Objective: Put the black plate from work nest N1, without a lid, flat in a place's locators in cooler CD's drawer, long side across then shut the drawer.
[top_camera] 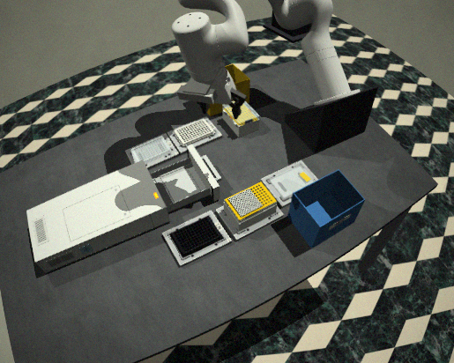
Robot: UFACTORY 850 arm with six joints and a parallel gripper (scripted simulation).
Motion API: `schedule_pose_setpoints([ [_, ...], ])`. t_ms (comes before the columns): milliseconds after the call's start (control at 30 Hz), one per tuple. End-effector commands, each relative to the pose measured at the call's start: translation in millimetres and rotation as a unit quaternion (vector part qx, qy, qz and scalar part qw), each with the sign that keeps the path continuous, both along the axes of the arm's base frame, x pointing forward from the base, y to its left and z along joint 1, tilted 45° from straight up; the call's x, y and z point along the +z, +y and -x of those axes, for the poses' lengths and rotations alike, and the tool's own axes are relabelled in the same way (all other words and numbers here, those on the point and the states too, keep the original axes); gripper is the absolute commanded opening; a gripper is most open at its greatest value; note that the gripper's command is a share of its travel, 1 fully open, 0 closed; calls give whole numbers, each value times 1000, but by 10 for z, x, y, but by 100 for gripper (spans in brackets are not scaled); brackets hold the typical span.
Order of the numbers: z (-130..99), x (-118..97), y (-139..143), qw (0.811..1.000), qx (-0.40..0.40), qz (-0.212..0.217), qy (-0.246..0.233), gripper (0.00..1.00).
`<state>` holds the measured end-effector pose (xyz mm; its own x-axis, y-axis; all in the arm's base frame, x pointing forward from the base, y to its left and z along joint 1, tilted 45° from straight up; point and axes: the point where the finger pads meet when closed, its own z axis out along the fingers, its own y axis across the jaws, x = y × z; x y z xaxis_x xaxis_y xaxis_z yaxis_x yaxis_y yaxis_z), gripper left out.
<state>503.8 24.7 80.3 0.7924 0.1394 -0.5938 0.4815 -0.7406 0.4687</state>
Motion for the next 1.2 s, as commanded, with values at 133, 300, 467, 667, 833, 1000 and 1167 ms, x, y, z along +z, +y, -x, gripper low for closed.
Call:
schedule_pose_setpoints([
  [133, 168, 37, -77, 990, -48, 49, -126, 100],
  [300, 268, 48, -109, 978, -75, 63, -184, 100],
  [467, 387, 56, -137, 962, -104, 72, -241, 100],
  [667, 512, 58, -159, 938, -142, 78, -308, 100],
  [833, 513, 58, -159, 938, -142, 78, -308, 100],
  [1000, 513, 58, -159, 938, -142, 78, -308, 100],
  [1167, 485, 30, -190, 943, -131, 74, -297, 88],
])
